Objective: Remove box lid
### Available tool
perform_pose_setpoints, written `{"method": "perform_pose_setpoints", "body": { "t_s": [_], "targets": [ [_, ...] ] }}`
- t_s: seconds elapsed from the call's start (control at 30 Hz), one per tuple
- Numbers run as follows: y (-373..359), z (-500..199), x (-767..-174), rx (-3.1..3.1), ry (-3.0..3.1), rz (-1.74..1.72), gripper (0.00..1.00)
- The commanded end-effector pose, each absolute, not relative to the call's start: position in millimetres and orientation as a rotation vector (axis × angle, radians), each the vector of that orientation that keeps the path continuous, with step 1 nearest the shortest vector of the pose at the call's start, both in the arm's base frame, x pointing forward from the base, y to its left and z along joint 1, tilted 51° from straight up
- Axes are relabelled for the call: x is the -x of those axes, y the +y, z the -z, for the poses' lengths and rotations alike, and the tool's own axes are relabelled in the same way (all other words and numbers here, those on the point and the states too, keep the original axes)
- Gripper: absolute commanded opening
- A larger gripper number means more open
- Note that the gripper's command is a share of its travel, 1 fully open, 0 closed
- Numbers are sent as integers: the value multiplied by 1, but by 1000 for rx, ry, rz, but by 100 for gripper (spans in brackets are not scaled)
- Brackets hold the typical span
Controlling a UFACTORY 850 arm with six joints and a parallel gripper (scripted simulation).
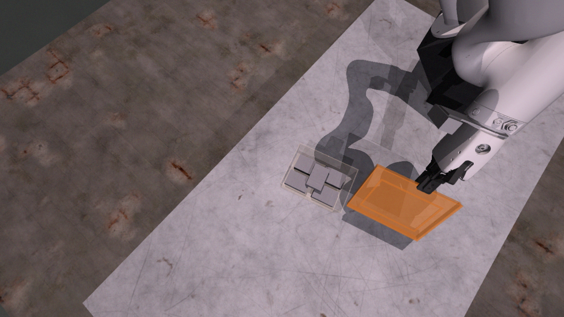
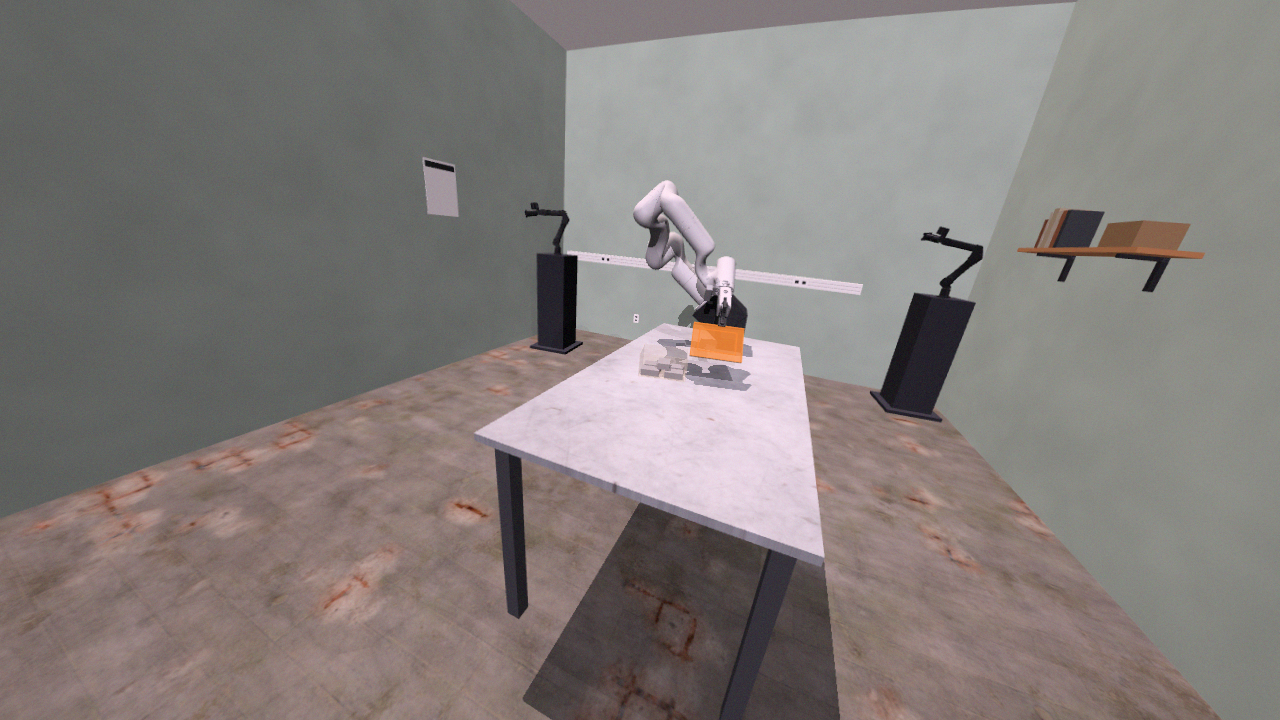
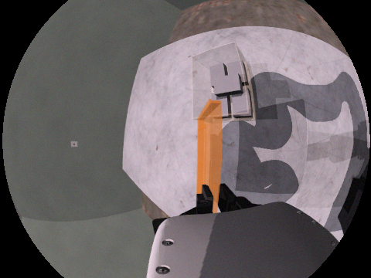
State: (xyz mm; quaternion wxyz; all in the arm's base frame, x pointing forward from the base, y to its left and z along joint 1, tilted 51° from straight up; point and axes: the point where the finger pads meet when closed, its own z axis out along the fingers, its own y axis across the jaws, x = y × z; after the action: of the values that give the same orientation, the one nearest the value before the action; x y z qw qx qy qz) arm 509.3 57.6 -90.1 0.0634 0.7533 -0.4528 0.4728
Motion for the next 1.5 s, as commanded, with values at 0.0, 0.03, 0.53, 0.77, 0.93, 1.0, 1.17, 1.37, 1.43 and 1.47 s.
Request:
{"method": "perform_pose_setpoints", "body": {
  "t_s": [0.0, 0.03, 0.53, 0.77, 0.93, 1.0, 1.17, 1.37, 1.43, 1.47],
  "targets": [
    [64, 96, -508, -2275, -1369, -1431, 0],
    [65, 98, -507, -2275, -1369, -1431, 0],
    [80, 117, -500, -2275, -1369, -1431, 0],
    [85, 122, -497, -2275, -1369, -1431, 0],
    [86, 125, -497, -2275, -1369, -1431, 0],
    [87, 125, -496, -2275, -1369, -1431, 0],
    [87, 126, -496, -2275, -1369, -1431, 0],
    [88, 126, -496, -2275, -1369, -1431, 0],
    [88, 126, -496, -2275, -1369, -1431, 0],
    [88, 126, -496, -2275, -1369, -1431, 0]
  ]
}}
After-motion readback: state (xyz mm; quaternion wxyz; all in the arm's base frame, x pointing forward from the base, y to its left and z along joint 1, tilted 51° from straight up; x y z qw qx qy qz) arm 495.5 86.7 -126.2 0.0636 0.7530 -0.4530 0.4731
